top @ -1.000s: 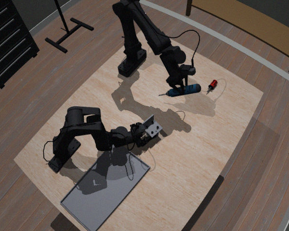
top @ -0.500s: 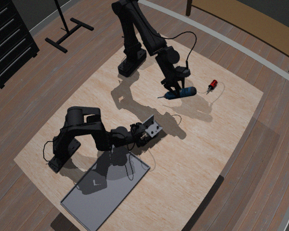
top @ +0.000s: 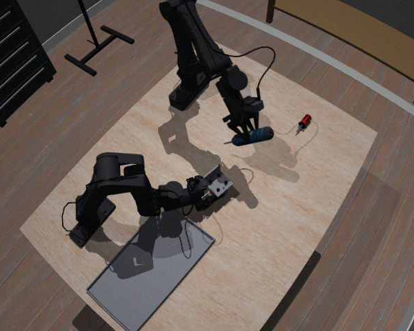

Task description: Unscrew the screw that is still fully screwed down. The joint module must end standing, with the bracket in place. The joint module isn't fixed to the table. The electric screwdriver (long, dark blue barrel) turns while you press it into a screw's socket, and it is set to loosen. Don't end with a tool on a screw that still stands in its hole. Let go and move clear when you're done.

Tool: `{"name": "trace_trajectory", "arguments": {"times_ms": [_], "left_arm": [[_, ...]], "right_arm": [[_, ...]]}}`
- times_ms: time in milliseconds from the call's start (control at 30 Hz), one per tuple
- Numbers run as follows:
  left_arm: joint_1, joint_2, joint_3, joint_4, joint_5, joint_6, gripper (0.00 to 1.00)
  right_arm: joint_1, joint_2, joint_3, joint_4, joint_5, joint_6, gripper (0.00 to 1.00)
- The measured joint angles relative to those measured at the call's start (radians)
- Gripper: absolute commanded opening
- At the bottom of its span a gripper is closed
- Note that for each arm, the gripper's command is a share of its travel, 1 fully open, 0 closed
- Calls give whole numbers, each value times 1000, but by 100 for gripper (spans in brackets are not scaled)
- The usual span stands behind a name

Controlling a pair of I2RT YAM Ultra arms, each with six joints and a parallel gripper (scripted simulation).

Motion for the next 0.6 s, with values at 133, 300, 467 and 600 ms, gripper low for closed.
{"name": "trace_trajectory", "arguments": {"times_ms": [133, 300, 467, 600], "left_arm": [[-34, -28, -20, 42, 0, 24, 42], [-56, -43, -21, 79, 2, 50, 42], [-69, -47, -50, 129, 0, 68, 42], [-102, -62, -68, 143, 0, 89, 42]], "right_arm": [[0, 0, 0, 0, 0, 0, 59], [0, 0, 0, 0, 0, 0, 59], [0, 0, 0, 0, 0, 0, 59], [0, 0, 0, 0, 0, 0, 59]]}}
